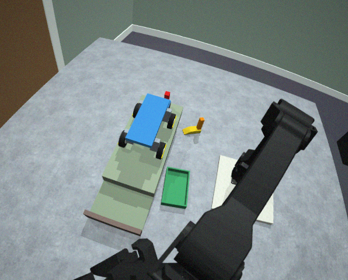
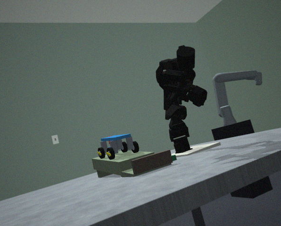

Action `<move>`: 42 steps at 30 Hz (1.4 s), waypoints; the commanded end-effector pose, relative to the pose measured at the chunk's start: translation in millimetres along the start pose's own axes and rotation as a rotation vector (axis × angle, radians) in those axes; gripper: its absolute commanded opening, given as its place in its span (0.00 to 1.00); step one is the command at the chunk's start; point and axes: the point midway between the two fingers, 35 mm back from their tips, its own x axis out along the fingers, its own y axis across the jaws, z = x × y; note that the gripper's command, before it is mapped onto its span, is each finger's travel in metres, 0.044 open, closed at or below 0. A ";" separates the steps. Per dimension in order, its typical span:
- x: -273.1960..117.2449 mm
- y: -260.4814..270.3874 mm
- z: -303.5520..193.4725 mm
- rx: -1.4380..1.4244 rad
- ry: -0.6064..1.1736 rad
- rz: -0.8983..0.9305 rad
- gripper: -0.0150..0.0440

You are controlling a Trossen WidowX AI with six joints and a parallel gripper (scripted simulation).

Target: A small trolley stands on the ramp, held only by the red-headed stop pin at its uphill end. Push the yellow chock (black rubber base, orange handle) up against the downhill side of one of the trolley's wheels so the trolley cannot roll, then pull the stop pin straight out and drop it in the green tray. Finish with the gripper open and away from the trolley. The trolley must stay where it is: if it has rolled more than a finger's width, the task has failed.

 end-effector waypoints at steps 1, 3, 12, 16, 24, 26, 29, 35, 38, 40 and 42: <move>14.4 9.9 -35.6 0.117 0.025 0.046 0.58; 21.0 15.2 -53.5 0.177 0.041 0.067 0.58; 42.3 45.8 -132.2 0.446 0.122 0.151 0.58; 47.4 62.4 -165.7 0.568 0.161 0.182 0.58; 49.5 100.5 -229.2 0.815 0.249 0.234 0.58; 48.7 111.3 -244.9 0.877 0.274 0.245 0.58; 46.9 129.2 -269.4 0.966 0.317 0.262 0.58; 38.2 167.4 -315.1 1.144 0.407 0.289 0.58; 31.4 187.3 -335.9 1.233 0.454 0.299 0.58; 26.0 200.8 -349.0 1.292 0.486 0.304 0.58; 19.9 214.4 -361.4 1.352 0.519 0.308 0.58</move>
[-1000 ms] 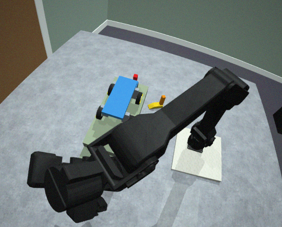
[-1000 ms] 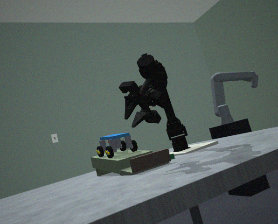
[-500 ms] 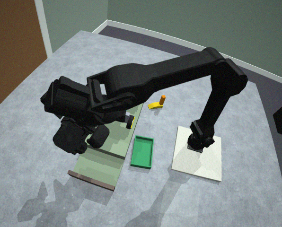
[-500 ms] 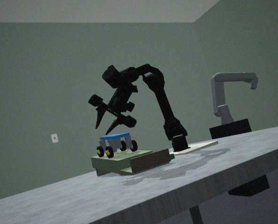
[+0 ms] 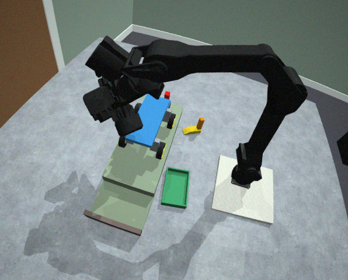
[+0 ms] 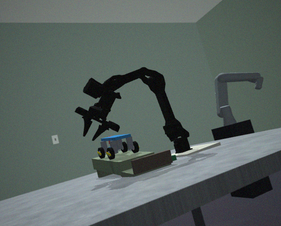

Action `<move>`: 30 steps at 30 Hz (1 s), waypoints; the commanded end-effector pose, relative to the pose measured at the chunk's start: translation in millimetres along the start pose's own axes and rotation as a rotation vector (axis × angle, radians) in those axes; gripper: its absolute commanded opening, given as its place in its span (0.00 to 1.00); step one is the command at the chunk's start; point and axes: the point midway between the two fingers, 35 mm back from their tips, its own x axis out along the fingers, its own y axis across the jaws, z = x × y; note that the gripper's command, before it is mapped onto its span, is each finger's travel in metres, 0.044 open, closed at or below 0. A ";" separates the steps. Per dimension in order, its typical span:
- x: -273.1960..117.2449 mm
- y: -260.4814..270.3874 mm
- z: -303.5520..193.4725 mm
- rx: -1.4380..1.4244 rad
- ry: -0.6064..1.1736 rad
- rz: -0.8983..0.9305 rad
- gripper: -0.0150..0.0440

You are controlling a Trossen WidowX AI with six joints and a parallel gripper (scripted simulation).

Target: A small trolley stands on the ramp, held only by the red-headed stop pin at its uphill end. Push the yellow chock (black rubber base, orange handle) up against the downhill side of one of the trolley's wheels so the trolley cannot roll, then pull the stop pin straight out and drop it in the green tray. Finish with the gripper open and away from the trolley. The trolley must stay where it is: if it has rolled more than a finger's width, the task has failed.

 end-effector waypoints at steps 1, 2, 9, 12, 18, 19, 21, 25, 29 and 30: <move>5.5 -15.0 -34.5 0.127 0.045 0.008 0.58; 6.7 -18.7 -43.3 0.159 0.057 0.008 0.58; 11.1 -39.8 -105.6 0.384 0.138 0.003 0.58; 10.7 -45.3 -130.3 0.474 0.170 0.000 0.58; 7.0 -37.0 -167.6 0.679 0.239 0.038 0.58; 5.4 -33.7 -176.4 0.738 0.258 0.049 0.58; 2.2 -27.6 -190.9 0.839 0.293 0.066 0.58; -3.3 -14.0 -212.0 0.984 0.350 0.103 0.58; -14.7 12.8 -237.9 1.197 0.435 0.174 0.58; -18.0 19.5 -243.9 1.254 0.459 0.191 0.58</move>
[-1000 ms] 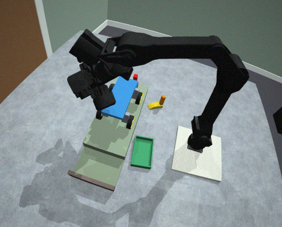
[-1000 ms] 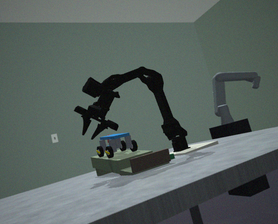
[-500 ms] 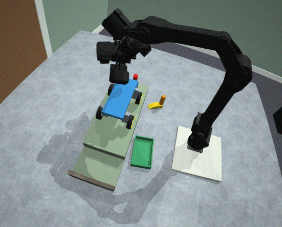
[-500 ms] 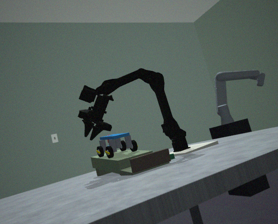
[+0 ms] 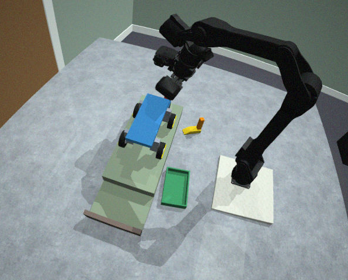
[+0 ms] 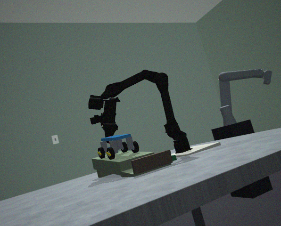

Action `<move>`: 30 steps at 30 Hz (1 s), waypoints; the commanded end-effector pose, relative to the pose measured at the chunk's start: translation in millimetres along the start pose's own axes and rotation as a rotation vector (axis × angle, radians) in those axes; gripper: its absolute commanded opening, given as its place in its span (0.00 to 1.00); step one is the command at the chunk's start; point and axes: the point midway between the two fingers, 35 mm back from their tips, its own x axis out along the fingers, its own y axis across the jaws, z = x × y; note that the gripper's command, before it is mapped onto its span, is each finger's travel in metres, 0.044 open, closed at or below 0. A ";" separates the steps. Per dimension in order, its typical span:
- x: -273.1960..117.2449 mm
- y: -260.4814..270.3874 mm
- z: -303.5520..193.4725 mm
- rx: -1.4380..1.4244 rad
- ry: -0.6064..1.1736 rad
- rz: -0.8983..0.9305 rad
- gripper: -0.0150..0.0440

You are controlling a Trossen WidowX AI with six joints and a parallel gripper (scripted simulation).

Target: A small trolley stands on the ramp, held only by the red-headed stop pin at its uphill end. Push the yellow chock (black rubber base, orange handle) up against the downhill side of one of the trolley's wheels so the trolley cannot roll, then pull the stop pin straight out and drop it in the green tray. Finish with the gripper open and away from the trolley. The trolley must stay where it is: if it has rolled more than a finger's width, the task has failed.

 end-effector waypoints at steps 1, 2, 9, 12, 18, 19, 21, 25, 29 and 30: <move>1.4 -9.5 -36.5 0.214 0.104 0.051 0.58; 1.4 -11.5 -45.6 0.271 0.131 0.062 0.58; -4.4 -20.9 -105.6 0.693 0.334 0.108 0.58; -6.8 -21.5 -116.9 0.787 0.377 0.111 0.58; -6.8 -21.5 -116.9 0.787 0.377 0.111 0.58; -6.8 -21.5 -116.9 0.787 0.377 0.111 0.58; -4.3 -21.0 -117.4 0.787 0.377 0.111 0.58; 7.2 -18.6 -120.6 0.787 0.377 0.111 0.58; 19.0 -15.7 -124.3 0.787 0.377 0.111 0.58; 21.6 -15.0 -125.2 0.787 0.377 0.111 0.58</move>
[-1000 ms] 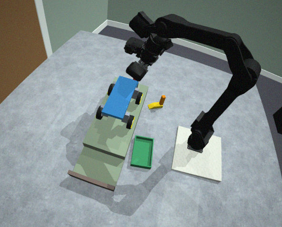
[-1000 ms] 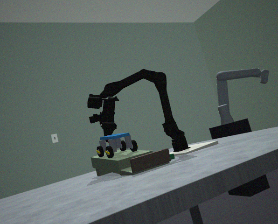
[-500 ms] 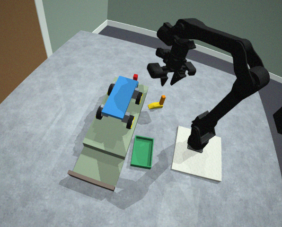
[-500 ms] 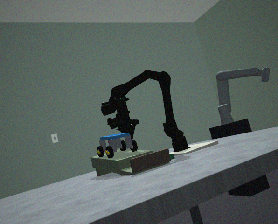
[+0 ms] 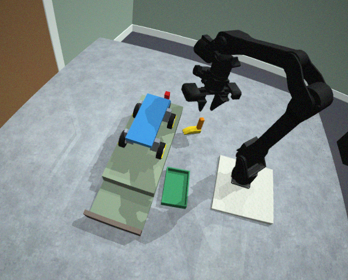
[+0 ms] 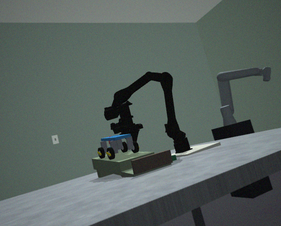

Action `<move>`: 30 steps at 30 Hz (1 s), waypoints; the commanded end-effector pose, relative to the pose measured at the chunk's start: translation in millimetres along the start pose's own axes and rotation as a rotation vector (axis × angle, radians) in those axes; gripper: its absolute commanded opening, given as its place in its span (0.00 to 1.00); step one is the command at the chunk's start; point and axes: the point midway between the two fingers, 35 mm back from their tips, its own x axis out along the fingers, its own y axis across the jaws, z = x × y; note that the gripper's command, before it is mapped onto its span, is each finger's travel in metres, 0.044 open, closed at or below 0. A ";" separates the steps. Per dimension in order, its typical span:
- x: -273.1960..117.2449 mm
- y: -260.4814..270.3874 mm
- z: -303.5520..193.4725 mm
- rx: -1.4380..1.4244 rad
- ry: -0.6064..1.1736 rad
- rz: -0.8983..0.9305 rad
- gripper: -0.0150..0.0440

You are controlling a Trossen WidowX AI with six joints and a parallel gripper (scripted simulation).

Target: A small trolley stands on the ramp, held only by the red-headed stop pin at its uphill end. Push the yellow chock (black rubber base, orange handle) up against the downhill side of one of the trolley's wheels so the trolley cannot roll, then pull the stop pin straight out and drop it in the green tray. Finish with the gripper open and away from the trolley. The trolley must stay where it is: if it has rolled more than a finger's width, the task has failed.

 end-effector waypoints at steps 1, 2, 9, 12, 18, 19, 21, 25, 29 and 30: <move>13.0 0.4 -1.1 0.004 0.006 0.003 0.58; 15.9 0.5 -1.2 0.004 0.006 0.003 0.58; 24.9 0.6 -1.9 0.004 0.006 0.003 0.58; 28.3 0.6 -1.8 0.004 0.006 0.003 0.58; 37.9 0.6 -1.6 0.004 0.006 0.004 0.58; 39.5 0.6 -1.6 0.004 0.006 0.004 0.58; 42.7 0.6 -1.6 0.004 0.006 0.004 0.58; 49.2 0.7 -1.8 0.004 0.006 0.004 0.58; 54.5 0.7 -2.1 0.004 0.006 0.004 0.58; 54.8 0.7 -2.1 0.004 0.006 0.004 0.58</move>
